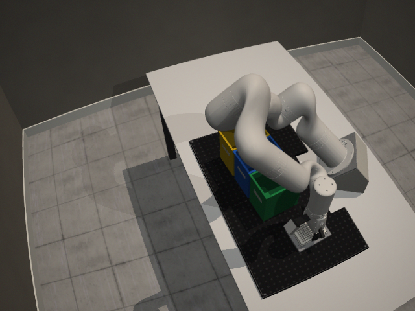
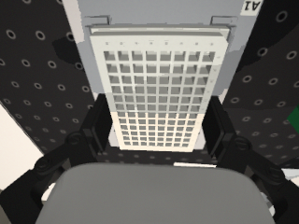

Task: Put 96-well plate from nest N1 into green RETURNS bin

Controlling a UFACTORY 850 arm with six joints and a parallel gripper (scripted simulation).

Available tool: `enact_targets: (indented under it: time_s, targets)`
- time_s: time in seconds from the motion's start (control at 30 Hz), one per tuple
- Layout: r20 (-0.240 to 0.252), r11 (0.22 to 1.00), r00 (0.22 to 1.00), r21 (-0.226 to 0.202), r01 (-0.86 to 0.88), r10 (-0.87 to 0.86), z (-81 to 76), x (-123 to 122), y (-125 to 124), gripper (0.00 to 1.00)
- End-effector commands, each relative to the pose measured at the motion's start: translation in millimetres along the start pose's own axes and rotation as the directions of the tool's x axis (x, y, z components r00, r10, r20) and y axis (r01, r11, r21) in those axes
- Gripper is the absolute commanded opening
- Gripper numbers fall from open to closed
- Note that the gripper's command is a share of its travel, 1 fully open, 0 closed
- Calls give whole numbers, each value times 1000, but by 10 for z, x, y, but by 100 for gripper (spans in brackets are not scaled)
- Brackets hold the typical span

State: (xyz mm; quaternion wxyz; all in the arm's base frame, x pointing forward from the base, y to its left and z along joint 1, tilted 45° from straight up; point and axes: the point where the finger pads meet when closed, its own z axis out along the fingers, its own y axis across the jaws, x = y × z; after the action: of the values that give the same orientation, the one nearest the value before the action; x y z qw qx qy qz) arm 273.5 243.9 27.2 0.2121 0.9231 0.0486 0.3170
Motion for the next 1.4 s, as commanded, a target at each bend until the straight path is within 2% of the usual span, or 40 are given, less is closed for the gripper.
enact_targets:
  time_s: [0.0,1.37]
  targets:
    - [0,1000,1000,1,0,0,-3,2,-4,0]
    - [0,1000,1000,1,0,0,-204,2,-5,0]
